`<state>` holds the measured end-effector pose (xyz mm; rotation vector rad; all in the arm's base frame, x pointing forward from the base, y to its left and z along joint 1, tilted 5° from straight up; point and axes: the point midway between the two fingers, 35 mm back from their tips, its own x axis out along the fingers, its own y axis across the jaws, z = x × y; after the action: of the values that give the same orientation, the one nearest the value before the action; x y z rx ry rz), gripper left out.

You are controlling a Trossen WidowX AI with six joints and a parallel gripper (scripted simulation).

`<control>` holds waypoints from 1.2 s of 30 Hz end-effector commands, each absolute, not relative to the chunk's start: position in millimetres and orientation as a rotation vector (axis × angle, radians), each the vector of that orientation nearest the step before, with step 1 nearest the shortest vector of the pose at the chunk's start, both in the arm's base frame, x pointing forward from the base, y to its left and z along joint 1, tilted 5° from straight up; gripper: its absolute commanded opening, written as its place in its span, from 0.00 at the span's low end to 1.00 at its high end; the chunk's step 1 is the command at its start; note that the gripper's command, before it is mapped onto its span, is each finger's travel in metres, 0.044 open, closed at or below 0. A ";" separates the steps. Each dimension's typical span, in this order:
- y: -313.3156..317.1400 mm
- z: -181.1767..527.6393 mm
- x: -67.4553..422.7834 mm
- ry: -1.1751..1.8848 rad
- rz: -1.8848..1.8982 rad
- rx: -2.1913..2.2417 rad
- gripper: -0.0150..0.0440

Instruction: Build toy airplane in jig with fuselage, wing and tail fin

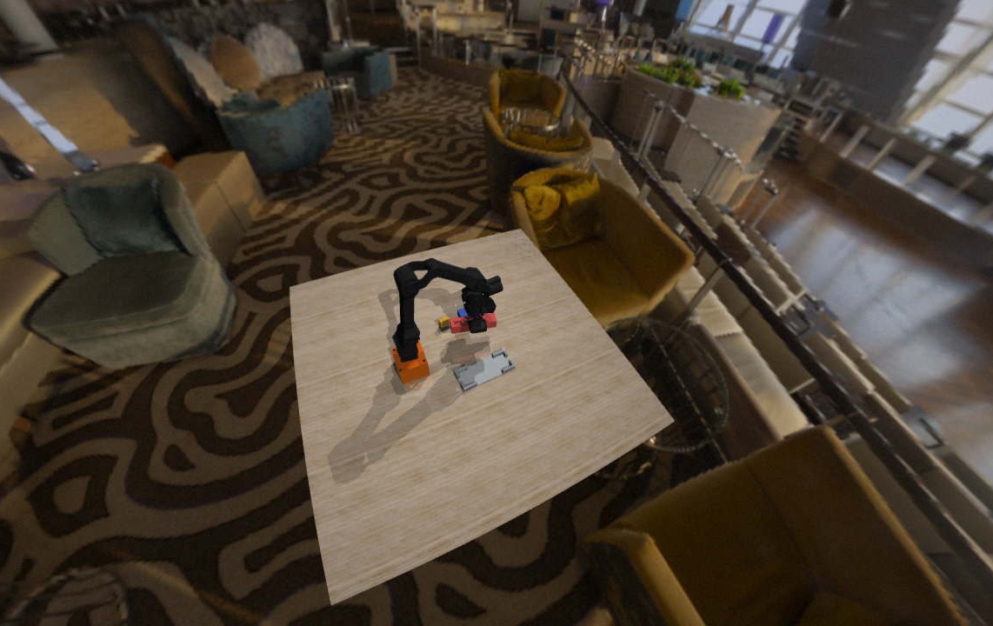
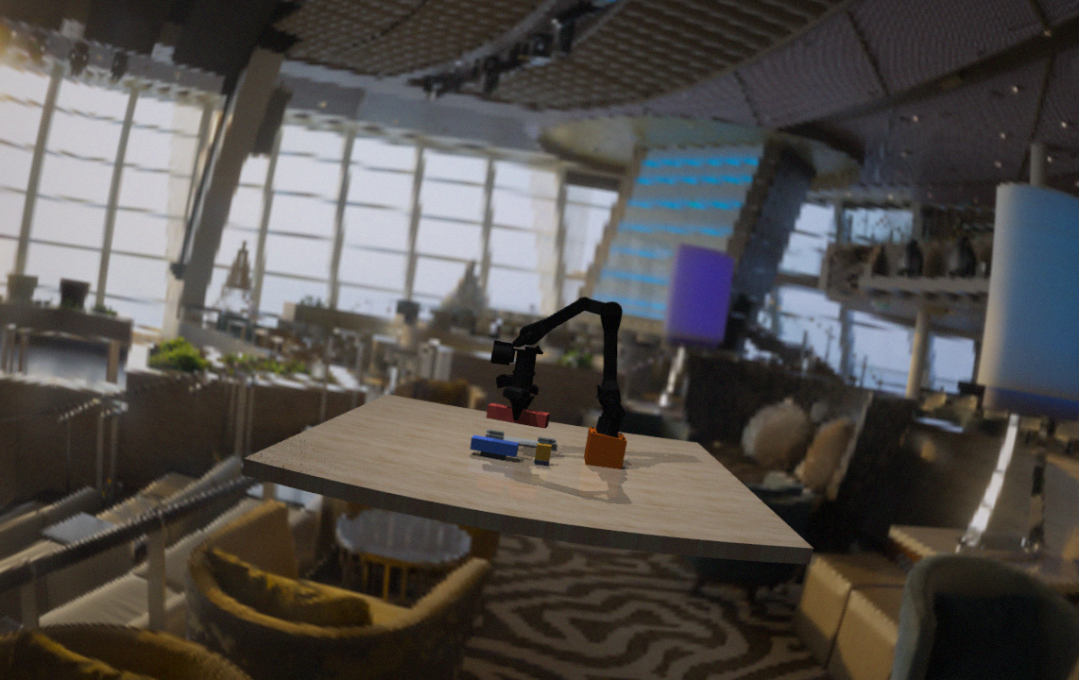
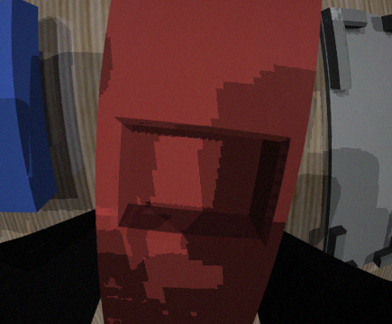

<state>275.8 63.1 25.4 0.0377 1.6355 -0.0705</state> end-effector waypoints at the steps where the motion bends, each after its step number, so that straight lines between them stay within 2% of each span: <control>1: 63.8 41.3 277.6 1.621 -0.057 0.030 0.25; 12: 62.0 61.2 275.3 1.625 -0.043 0.016 0.25; 36: -8.0 32.5 290.3 1.621 0.033 -0.064 0.25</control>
<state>289.9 0.7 36.9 -0.0494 1.6184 0.0250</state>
